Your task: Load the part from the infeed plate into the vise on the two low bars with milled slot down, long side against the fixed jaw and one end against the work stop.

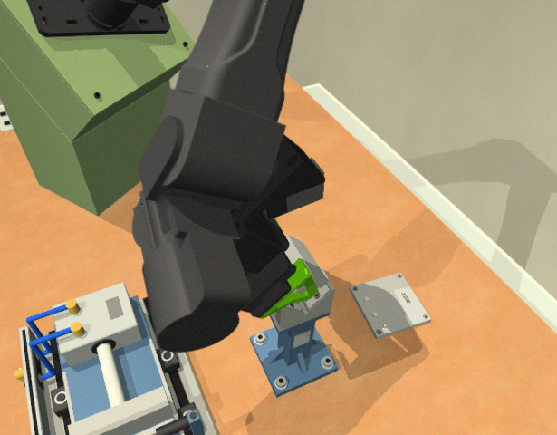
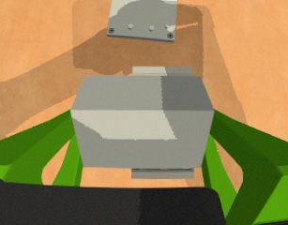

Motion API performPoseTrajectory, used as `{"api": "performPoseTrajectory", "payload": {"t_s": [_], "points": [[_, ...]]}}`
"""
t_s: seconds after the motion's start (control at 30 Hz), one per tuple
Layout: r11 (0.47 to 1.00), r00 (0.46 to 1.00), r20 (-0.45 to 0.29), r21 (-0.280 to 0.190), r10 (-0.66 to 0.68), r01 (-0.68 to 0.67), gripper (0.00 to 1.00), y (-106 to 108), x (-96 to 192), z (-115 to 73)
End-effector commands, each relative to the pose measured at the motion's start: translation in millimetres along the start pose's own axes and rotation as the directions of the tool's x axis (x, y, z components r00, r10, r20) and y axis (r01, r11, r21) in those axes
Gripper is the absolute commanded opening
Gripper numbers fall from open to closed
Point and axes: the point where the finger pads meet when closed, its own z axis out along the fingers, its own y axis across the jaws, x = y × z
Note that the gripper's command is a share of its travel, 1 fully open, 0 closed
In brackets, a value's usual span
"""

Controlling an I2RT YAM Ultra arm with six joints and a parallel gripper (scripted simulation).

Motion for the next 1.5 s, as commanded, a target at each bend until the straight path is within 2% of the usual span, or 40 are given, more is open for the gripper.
{"api": "performPoseTrajectory", "payload": {"t_s": [0.0,0.2,0.23,0.33,0.77,0.8,0.9,0.97,1.27,1.33,1.37,1.47], "points": [[0.999,1.000,0.007,0.031,-0.016,0.016,0.00,-4.7,-8.9,-10.6],[0.999,1.000,-0.012,0.032,-0.015,0.016,0.00,-3.3,-6.6,-10.0],[0.998,0.999,-0.020,0.041,-0.051,0.052,0.00,-14.9,-12.1,-12.0],[0.999,0.999,-0.046,0.030,-0.014,0.016,0.00,-3.1,-5.3,-9.6],[1.000,0.990,-0.139,0.019,-0.017,0.020,0.00,-1.3,-8.0,-4.1],[0.999,0.987,-0.157,0.029,-0.015,0.020,0.00,-6.6,-8.5,-9.3],[1.000,0.984,-0.180,0.011,0.000,0.002,0.00,2.1,-8.4,-3.1],[1.000,0.979,-0.203,0.016,-0.012,0.016,0.00,-3.1,-11.1,-4.0],[1.000,0.951,-0.308,0.013,-0.001,0.005,0.00,0.3,-10.0,-3.7],[1.000,0.951,-0.308,0.013,-0.001,0.005,0.00,0.3,-10.0,-3.7],[1.000,0.944,-0.330,0.028,0.010,0.000,0.00,-2.0,-5.9,-10.5],[1.000,0.935,-0.354,0.013,0.001,0.004,0.00,0.6,-9.9,-3.8]]}}
